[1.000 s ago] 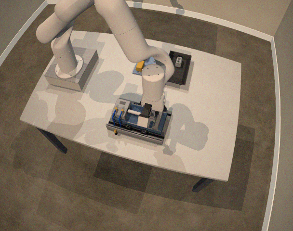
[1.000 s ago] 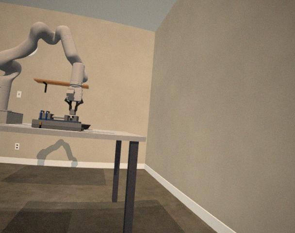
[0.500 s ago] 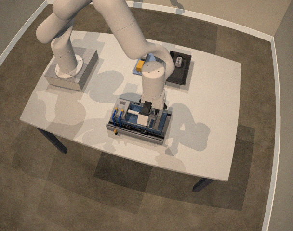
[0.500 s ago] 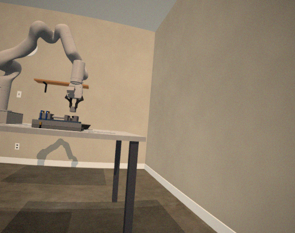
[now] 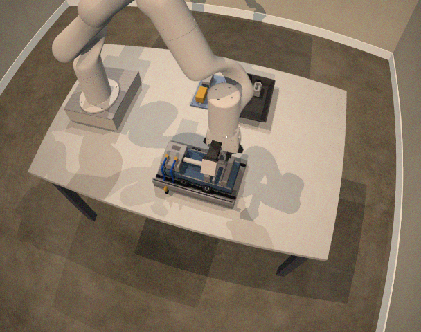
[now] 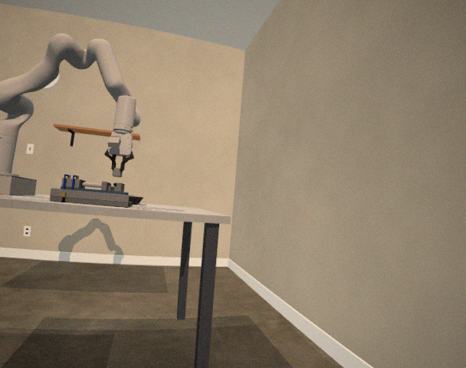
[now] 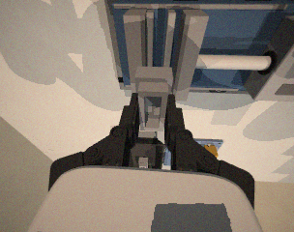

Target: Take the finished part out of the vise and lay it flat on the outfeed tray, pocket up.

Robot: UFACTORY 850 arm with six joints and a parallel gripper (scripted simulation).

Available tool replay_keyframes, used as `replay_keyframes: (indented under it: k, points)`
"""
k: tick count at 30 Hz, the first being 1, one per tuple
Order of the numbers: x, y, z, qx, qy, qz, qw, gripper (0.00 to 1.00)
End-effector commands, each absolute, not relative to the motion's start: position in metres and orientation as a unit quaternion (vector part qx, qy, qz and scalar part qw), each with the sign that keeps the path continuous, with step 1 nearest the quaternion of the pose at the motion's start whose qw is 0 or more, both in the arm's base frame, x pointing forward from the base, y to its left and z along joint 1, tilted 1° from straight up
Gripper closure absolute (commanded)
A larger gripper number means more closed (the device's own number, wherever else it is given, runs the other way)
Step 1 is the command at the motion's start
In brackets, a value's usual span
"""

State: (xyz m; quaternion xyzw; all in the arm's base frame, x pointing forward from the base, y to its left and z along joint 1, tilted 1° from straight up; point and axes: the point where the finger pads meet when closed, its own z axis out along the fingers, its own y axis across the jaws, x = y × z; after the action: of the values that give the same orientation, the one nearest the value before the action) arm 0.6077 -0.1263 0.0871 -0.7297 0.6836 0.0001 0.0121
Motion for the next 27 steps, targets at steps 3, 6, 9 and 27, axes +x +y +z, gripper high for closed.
replay_keyframes:
  k: [3, 6, 9, 27]
  points:
    - [0.623, -0.071, 0.089, -0.731, 0.682, -0.001, 0.012, 1.00]
    - [0.627, -0.048, 0.090, -0.732, 0.682, -0.001, 0.012, 1.00]
    - [0.630, -0.026, 0.090, -0.732, 0.681, -0.001, 0.012, 1.00]
    - [0.632, 0.104, 0.092, -0.734, 0.679, -0.001, 0.012, 1.00]
